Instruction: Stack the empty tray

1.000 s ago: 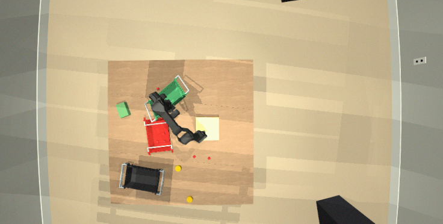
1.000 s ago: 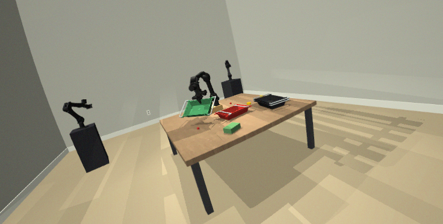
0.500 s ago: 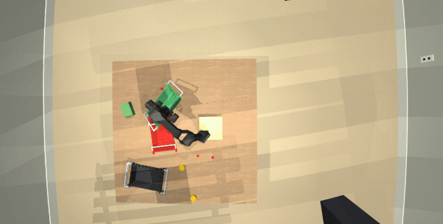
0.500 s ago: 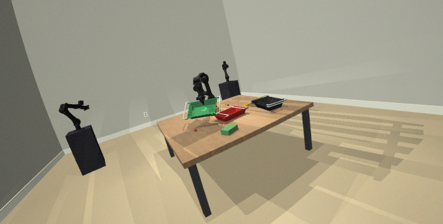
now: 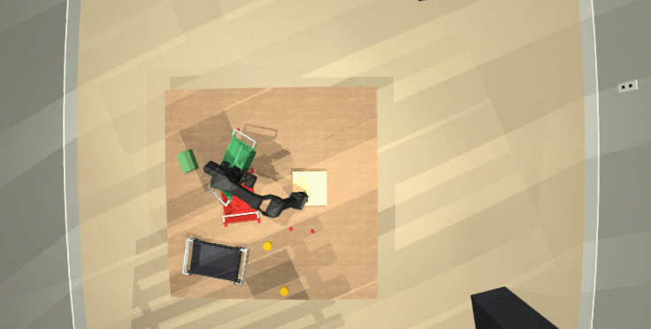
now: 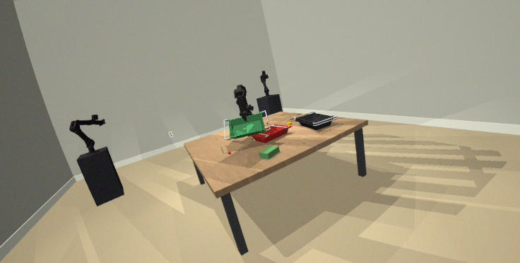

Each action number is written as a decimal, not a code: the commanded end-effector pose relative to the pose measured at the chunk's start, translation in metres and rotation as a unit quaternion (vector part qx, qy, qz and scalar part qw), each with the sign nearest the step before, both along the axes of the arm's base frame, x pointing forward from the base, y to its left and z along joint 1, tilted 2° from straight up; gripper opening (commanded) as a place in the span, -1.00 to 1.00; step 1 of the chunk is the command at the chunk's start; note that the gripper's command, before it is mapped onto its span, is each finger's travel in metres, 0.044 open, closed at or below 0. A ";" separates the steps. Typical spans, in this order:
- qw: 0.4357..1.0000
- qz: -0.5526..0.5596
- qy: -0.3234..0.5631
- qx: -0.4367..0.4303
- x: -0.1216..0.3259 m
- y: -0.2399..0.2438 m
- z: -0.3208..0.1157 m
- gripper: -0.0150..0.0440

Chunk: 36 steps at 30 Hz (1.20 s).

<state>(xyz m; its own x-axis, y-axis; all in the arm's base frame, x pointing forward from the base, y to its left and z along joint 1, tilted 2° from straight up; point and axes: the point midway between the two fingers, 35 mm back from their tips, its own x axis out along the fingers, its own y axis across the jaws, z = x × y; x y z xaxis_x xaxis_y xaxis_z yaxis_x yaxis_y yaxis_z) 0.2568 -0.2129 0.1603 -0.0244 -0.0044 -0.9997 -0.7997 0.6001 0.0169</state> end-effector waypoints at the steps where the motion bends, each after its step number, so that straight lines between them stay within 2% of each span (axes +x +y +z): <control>1: 1.000 0.028 -0.012 -0.005 0.012 0.010 0.006 -0.49; 36: 0.962 0.272 -0.010 0.003 0.075 0.138 0.003 -0.49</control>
<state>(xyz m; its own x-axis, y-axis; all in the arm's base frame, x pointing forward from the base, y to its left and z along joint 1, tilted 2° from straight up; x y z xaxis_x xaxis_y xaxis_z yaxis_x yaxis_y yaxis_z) 0.3256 -0.0855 0.1562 -0.0301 -0.0043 -0.9995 -0.9906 0.1338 0.0293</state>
